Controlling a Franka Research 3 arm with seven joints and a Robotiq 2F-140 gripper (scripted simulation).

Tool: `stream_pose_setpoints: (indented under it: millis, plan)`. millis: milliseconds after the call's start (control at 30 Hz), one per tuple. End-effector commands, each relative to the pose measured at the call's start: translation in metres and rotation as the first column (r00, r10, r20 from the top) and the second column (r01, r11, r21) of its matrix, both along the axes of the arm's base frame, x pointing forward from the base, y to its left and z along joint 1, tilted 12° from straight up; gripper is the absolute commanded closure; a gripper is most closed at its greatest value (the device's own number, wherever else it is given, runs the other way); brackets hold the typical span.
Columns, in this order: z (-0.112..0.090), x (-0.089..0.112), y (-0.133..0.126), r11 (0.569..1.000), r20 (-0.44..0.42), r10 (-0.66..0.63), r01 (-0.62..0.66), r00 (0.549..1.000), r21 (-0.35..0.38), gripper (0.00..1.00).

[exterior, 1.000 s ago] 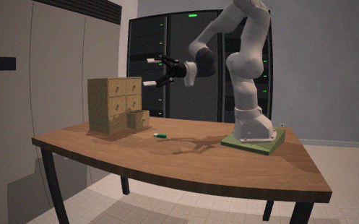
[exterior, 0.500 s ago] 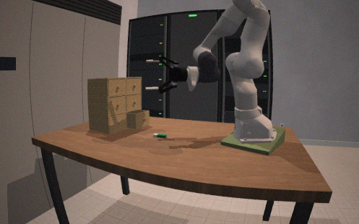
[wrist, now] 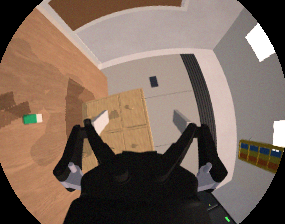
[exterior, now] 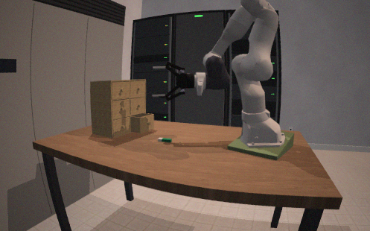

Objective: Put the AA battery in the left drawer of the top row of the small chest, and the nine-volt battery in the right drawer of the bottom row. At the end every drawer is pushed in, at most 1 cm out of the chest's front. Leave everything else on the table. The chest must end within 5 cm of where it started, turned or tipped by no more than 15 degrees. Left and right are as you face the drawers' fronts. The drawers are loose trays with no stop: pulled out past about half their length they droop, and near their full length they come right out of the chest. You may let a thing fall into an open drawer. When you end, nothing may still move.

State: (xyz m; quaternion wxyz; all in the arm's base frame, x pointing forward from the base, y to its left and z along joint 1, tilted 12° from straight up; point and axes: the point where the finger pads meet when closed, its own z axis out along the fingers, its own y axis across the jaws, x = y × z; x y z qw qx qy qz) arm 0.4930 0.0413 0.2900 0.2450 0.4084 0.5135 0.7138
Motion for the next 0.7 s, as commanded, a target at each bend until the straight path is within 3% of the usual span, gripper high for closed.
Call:
stream_pose_setpoints:
  millis: [0, 33, 200, 233, 300, 400, 433, 467, 567, 600, 667]
  plan:
    - [-0.007, 0.001, -0.005, 0.992, -0.102, 0.001, 0.011, 0.995, 0.123, 0.00]
    - [-0.025, 0.003, -0.017, 0.973, -0.187, -0.029, 0.071, 0.982, 0.222, 0.00]
    - [-0.025, 0.003, -0.017, 0.960, -0.227, -0.030, 0.091, 0.973, 0.266, 0.00]
    - [-0.044, 0.003, -0.028, 0.925, -0.301, -0.048, 0.156, 0.952, 0.346, 0.00]
    - [-0.044, 0.003, -0.028, 0.899, -0.349, -0.042, 0.187, 0.936, 0.395, 0.00]
    - [-0.044, 0.003, -0.028, 0.899, -0.349, -0.042, 0.187, 0.936, 0.395, 0.00]
    - [-0.064, 0.001, -0.037, 0.847, -0.420, -0.047, 0.259, 0.906, 0.465, 0.00]
    - [-0.064, 0.001, -0.037, 0.829, -0.442, -0.041, 0.277, 0.896, 0.485, 0.00]
    - [-0.064, 0.001, -0.037, 0.819, -0.455, -0.036, 0.288, 0.890, 0.497, 0.00]
    - [-0.081, -0.003, -0.044, 0.756, -0.515, -0.030, 0.357, 0.856, 0.549, 0.00]
    - [-0.081, -0.003, -0.044, 0.756, -0.515, -0.030, 0.357, 0.856, 0.549, 0.00]
